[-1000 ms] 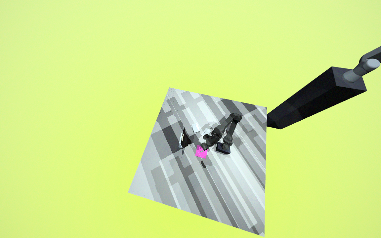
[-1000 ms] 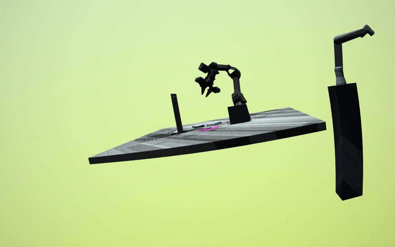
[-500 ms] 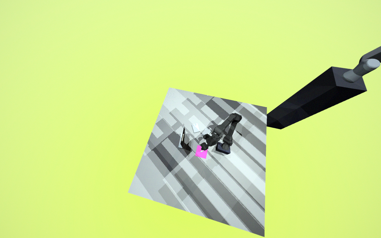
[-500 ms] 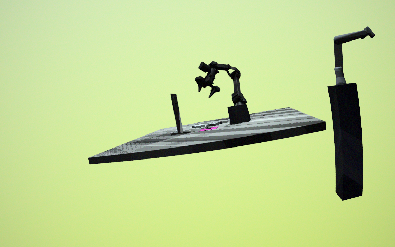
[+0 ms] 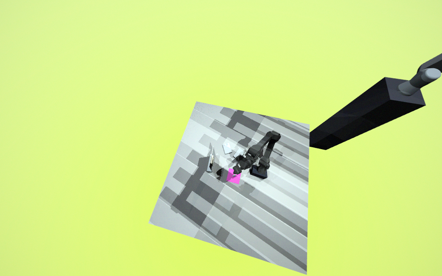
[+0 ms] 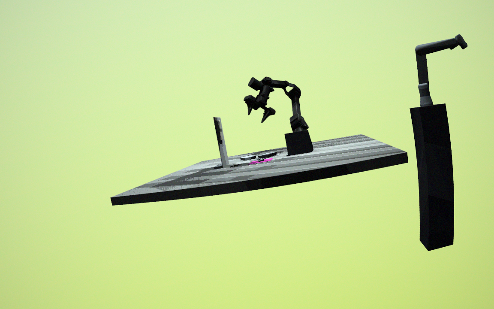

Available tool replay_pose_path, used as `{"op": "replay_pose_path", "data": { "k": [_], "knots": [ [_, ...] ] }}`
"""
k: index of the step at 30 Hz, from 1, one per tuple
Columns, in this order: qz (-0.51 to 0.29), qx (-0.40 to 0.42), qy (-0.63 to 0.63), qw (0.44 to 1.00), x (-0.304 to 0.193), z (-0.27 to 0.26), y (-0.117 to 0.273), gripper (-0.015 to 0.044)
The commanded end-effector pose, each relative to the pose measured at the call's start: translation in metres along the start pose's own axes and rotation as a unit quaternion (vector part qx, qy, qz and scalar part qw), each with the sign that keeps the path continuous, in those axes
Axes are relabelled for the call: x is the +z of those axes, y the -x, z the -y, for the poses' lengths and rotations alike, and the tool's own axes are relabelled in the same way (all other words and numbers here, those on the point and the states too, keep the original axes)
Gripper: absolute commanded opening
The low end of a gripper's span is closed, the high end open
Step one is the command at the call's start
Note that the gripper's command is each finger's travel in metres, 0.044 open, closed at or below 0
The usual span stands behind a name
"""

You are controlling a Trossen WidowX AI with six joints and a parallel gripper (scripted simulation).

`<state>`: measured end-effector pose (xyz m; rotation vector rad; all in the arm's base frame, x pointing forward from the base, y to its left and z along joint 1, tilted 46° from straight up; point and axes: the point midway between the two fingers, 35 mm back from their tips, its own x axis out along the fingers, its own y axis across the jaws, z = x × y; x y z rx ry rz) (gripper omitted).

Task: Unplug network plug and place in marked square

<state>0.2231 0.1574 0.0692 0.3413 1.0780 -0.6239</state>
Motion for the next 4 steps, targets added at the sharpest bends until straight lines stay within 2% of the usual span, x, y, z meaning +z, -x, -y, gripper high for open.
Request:
{"op": "replay_pose_path", "data": {
  "k": [1,4],
  "knots": [
    [0.002,-0.001,-0.002,1.0,0.0007,0.0001,0.0001,0.044],
    [0.002,-0.001,-0.002,1.0,0.0007,0.0001,0.0001,0.044]
  ]
}}
